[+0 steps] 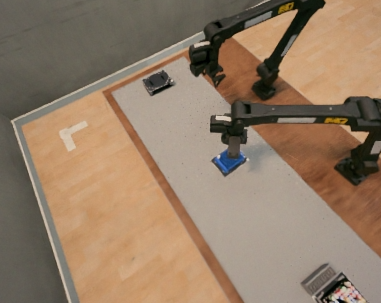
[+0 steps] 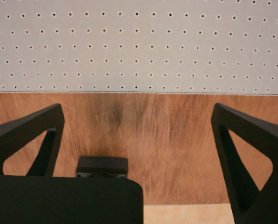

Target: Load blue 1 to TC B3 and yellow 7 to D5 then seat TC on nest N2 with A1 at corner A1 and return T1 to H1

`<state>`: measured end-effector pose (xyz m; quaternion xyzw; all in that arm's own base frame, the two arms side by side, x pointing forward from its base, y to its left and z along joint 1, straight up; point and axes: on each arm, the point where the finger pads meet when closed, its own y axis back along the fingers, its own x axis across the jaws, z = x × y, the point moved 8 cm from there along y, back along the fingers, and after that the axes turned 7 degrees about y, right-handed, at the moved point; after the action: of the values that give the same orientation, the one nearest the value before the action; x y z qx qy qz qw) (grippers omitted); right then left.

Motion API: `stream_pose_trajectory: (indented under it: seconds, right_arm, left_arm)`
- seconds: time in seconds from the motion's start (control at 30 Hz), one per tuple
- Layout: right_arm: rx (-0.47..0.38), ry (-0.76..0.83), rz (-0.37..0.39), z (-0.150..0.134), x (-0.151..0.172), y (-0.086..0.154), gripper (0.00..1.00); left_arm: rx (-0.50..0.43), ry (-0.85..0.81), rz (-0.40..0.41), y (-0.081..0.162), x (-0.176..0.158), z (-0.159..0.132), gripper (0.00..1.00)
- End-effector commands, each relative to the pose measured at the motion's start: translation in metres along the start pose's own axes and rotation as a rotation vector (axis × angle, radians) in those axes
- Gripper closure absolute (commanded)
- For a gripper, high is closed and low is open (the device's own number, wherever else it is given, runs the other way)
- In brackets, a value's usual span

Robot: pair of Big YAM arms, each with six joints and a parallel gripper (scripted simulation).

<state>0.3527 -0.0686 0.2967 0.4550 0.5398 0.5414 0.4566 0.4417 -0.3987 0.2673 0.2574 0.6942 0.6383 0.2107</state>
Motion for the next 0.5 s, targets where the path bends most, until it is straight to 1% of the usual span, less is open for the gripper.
stream_pose_trajectory:
  seconds: [0.0, 0.47]
  right_arm:
    - [-0.030, -0.013, -0.012, 0.0058, -0.0014, 0.0121, 0.00]
    - [-0.030, -0.013, -0.012, 0.0058, -0.0014, 0.0121, 0.00]
  left_arm:
    - [0.001, 0.004, 0.003, -0.0094, -0.0018, -0.0020, 0.91]
    - [0.002, 0.003, 0.002, -0.0121, -0.0019, -0.0018, 0.91]
